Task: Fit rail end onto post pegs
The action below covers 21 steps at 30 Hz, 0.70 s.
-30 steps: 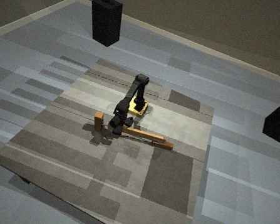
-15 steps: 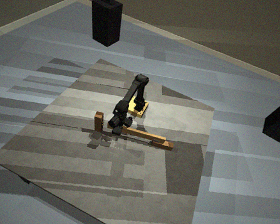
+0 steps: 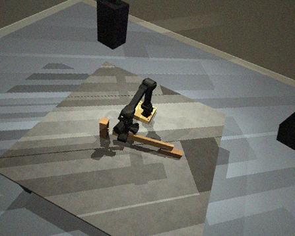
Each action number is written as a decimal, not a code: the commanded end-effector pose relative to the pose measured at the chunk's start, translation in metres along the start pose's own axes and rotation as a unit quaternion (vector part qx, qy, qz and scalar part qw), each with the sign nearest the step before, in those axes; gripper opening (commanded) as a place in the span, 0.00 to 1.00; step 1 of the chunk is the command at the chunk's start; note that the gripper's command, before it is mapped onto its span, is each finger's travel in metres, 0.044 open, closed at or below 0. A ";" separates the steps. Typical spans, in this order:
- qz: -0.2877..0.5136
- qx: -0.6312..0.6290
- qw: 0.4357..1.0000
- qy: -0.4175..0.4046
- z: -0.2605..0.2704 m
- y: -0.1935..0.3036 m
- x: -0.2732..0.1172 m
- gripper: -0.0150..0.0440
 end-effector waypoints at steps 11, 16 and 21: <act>0.002 -0.001 1.000 0.005 -0.002 0.006 -0.003 0.25; 0.002 -0.001 1.000 0.005 -0.002 0.007 -0.003 0.25; 0.002 -0.001 1.000 0.005 -0.002 0.009 -0.003 0.25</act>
Point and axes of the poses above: the point midway between the two fingers, 35 mm back from their tips, its own x axis out along the fingers, its own z axis across the jaws, y = z × x, the point moved 3 cm from there along -x, back along the fingers, and after that the axes turned 1 degree about x, right-handed, at the moved point
